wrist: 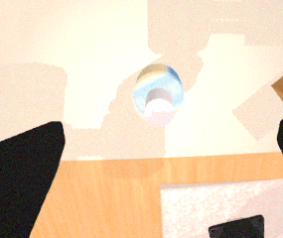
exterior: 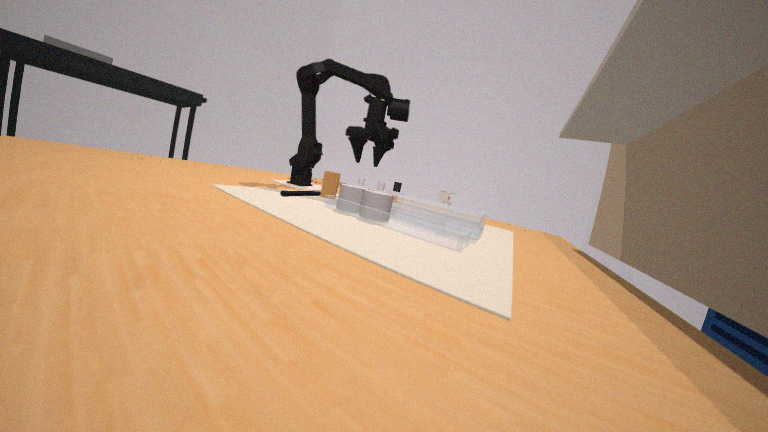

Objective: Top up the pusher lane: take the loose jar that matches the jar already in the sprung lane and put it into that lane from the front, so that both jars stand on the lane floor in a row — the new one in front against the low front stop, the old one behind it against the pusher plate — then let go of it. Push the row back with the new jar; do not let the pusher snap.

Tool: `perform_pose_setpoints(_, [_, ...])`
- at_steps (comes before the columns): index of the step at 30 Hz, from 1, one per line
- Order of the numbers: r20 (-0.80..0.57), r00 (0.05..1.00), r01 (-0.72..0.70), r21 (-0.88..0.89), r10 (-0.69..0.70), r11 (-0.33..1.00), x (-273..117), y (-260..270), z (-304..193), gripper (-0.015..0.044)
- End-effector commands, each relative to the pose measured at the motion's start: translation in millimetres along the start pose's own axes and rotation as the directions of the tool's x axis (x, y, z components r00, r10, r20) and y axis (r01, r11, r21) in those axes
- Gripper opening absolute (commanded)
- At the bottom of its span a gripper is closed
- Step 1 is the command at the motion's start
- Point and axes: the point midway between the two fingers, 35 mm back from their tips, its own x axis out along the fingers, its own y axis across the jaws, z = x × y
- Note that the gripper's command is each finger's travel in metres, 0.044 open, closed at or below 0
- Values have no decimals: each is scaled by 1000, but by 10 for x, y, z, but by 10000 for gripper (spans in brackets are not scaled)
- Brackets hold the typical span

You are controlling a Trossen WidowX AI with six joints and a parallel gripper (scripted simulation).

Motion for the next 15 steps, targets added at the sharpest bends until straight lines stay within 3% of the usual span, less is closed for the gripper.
perform_pose_setpoints(1, [-18,1000,20,-51,-21,999,49,32,-119,440])
perform_pose_setpoints(15, [-18,1000,20,-51,-21,999,406,34,-126,440])
